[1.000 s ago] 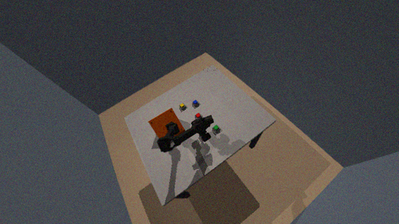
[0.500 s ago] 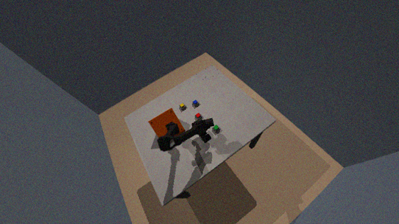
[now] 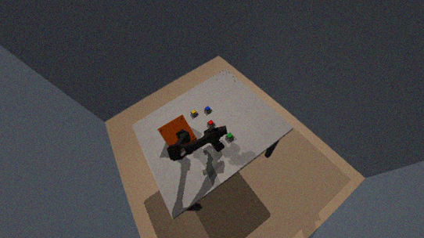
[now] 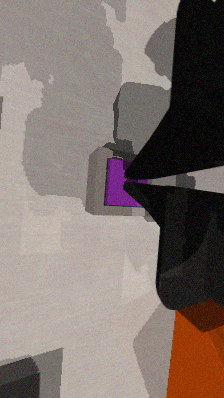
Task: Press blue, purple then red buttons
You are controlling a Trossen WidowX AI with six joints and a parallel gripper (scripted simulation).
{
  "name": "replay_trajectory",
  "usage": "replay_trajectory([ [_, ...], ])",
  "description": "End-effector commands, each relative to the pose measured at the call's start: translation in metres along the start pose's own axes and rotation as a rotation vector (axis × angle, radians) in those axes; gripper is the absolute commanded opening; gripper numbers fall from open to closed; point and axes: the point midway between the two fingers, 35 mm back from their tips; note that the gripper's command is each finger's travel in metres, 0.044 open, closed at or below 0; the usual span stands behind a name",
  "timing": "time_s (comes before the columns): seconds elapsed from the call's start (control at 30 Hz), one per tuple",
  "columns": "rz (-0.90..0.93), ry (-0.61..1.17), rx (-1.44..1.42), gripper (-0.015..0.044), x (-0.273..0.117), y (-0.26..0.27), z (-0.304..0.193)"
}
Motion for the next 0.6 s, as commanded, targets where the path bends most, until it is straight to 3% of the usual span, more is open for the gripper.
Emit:
replay_trajectory([
  [0.0, 0.004, -0.001, -0.006, 0.002, 0.0, 0.001, 0.0],
  [0.17, 0.007, -0.001, -0.006, 0.002, -0.032, 0.001, 0.0],
  [0.33, 0.008, -0.001, -0.007, 0.002, -0.036, 0.001, 0.001],
  [0.57, 0.011, 0.0, -0.008, 0.002, -0.095, 0.001, 0.001],
])
Point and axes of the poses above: the point midway between the two fingers, 35 mm back from their tips, its own x axis out along the fingers, its own y axis across the jaws, z = x × y, and after that the axes turned 8 degrees about -x, right-handed
